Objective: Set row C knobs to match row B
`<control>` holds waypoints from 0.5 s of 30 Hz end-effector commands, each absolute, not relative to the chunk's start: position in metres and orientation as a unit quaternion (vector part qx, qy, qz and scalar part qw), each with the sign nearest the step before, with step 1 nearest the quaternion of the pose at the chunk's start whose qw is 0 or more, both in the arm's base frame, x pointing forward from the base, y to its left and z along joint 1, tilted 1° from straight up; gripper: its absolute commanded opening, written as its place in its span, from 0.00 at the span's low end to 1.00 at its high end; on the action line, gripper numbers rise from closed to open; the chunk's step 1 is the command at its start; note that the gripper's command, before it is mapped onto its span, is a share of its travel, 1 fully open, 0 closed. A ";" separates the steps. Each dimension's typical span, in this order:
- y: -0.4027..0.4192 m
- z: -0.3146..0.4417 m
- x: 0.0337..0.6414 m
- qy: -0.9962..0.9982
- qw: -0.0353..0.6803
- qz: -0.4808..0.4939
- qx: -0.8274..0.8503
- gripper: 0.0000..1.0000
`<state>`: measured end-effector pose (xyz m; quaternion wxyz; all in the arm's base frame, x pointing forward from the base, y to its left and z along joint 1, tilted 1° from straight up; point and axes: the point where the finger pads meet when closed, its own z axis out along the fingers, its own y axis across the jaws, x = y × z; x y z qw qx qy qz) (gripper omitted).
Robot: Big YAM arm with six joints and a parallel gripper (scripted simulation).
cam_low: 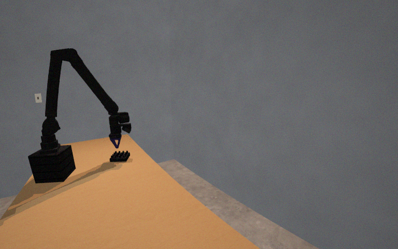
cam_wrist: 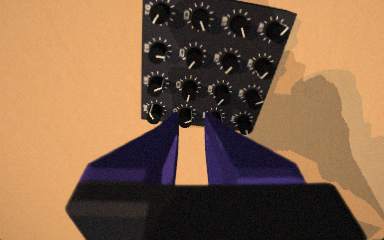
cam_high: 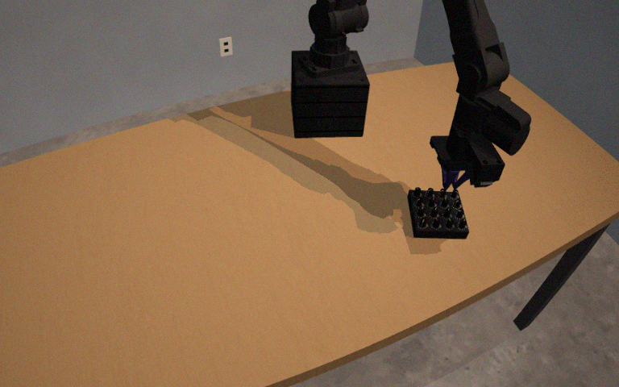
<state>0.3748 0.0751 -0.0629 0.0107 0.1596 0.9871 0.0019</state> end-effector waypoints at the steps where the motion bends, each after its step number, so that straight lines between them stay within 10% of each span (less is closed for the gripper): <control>1: 0.081 -0.052 0.390 0.996 0.024 0.005 0.083 0.18; 15: 0.083 -0.041 0.395 0.997 0.034 0.003 -0.076 0.18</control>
